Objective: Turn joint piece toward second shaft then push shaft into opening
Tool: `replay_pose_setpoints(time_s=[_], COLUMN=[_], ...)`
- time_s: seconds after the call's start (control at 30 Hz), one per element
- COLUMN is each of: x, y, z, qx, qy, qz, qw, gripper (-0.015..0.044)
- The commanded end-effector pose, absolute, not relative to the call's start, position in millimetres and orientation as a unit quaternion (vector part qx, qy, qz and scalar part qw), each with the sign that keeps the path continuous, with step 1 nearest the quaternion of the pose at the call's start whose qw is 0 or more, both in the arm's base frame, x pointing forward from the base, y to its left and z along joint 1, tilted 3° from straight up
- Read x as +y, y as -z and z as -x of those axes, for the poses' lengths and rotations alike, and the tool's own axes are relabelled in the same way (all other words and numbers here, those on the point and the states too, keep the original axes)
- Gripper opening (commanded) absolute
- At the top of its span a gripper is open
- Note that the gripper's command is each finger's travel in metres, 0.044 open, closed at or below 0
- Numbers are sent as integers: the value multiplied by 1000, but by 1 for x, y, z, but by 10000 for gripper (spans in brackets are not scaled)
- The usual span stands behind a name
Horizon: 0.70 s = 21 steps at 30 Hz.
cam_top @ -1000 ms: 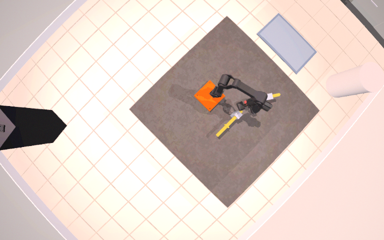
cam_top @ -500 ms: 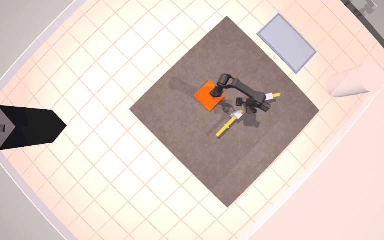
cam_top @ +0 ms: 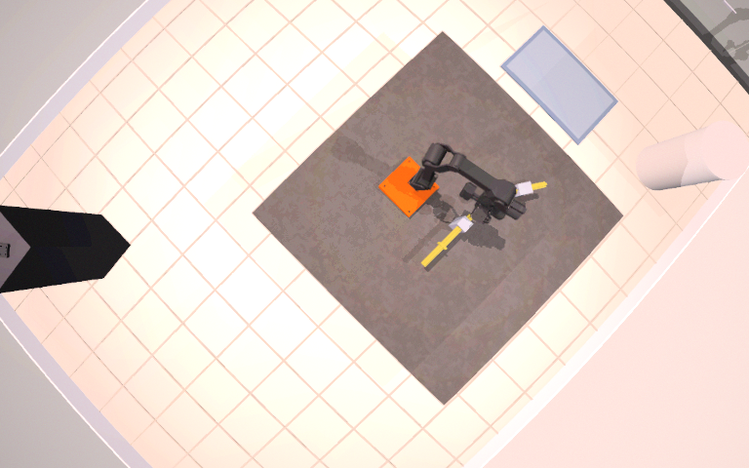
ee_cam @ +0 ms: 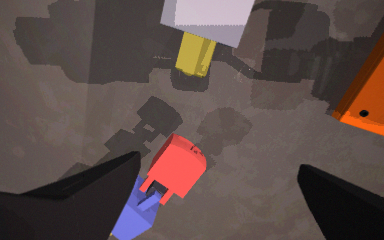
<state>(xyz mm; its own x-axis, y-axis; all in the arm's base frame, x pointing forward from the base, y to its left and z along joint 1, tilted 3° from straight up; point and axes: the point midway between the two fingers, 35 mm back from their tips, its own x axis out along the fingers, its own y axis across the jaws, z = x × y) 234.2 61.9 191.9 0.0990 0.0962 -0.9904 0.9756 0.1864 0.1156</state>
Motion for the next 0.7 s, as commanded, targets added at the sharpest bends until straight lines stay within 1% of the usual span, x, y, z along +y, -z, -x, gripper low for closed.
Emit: replay_pose_setpoints(time_s=[0.0,0.5,0.67], x=[62,61,61], y=[-193,-188,-188], z=[-233,-234,-234], qx=[513,408,402], qy=[423,519,523], qz=[-536,-649,-653], qw=[520,379,372], gripper=[440,440,440])
